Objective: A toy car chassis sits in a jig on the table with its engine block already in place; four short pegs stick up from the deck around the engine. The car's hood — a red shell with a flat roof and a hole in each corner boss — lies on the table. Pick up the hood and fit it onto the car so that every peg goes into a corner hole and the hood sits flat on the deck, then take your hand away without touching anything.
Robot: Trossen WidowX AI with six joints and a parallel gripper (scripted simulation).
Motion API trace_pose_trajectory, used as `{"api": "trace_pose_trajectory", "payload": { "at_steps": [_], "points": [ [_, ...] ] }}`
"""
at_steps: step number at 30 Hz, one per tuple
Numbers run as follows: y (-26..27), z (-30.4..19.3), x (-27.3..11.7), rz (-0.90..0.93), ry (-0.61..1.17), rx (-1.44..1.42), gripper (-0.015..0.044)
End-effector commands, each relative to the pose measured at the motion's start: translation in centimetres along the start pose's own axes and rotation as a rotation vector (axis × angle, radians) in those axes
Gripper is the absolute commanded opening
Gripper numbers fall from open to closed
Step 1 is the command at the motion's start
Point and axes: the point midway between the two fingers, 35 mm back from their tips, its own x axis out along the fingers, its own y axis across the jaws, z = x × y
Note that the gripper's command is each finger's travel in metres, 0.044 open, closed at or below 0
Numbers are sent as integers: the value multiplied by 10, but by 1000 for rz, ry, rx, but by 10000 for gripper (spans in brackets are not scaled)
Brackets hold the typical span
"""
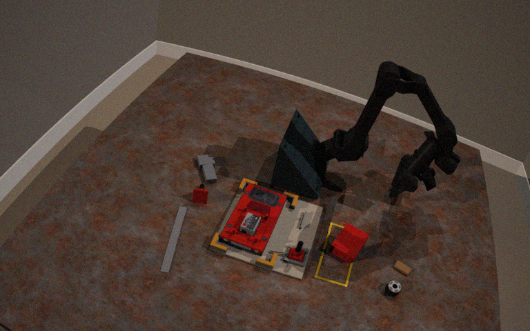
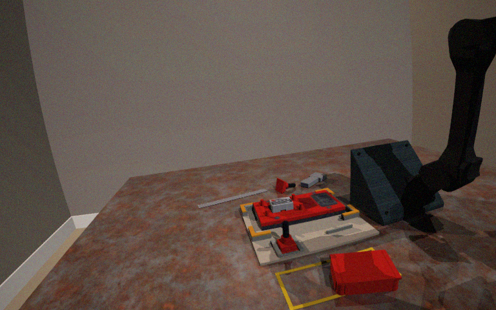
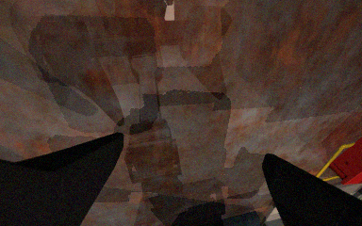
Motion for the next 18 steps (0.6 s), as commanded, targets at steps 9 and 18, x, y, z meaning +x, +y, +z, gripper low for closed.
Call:
{"api": "trace_pose_trajectory", "payload": {
  "at_steps": [9,18],
  "points": [
    [-44,21,3,1,23,290,440],
    [-77,23,13,25,97,509,440]
  ]
}}
